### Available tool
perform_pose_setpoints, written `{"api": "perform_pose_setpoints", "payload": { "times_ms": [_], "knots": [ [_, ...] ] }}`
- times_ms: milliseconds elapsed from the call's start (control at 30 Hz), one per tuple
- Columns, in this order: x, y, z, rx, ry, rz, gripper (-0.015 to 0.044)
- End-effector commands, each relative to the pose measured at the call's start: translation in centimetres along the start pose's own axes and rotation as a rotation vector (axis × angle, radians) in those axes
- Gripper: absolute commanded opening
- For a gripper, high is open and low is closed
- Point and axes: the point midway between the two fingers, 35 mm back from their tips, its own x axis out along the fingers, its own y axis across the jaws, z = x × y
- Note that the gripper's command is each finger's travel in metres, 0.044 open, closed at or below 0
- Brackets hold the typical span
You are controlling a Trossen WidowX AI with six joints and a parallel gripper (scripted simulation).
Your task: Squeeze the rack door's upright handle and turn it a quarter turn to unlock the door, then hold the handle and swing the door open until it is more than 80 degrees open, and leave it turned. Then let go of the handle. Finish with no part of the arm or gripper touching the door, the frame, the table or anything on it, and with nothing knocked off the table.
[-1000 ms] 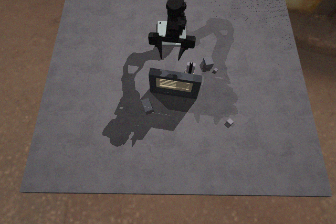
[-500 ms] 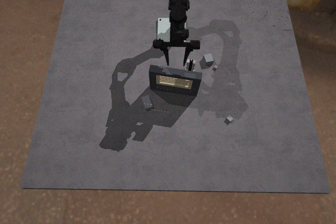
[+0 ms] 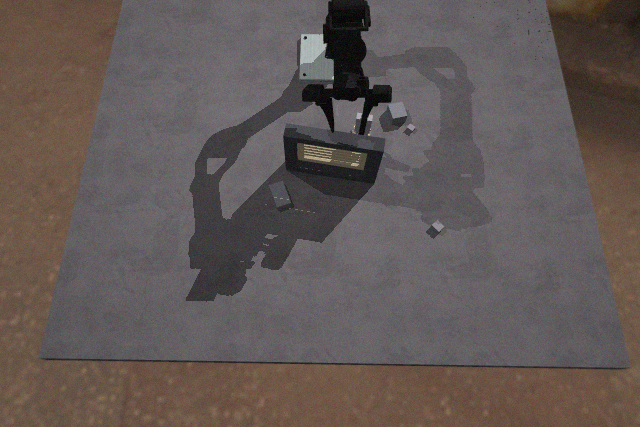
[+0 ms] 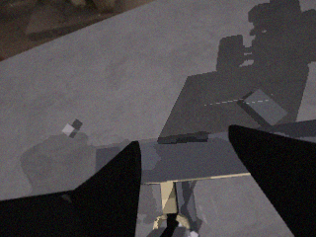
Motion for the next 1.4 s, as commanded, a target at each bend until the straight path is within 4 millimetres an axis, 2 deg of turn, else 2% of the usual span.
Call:
{"api": "perform_pose_setpoints", "payload": {
  "times_ms": [0, 467, 967, 1367],
  "knots": [
    [0.5, 0.5, -0.8, 0.011, 0.094, -0.010, 0.0297],
    [0.2, 2.4, -3.3, 0.030, 0.410, -0.055, 0.0297],
    [-1.9, 3.9, -5.8, 0.015, 0.734, -0.151, 0.0297],
    [-1.3, 3.8, -6.4, 0.013, 0.748, -0.156, 0.0297]
  ]
}}
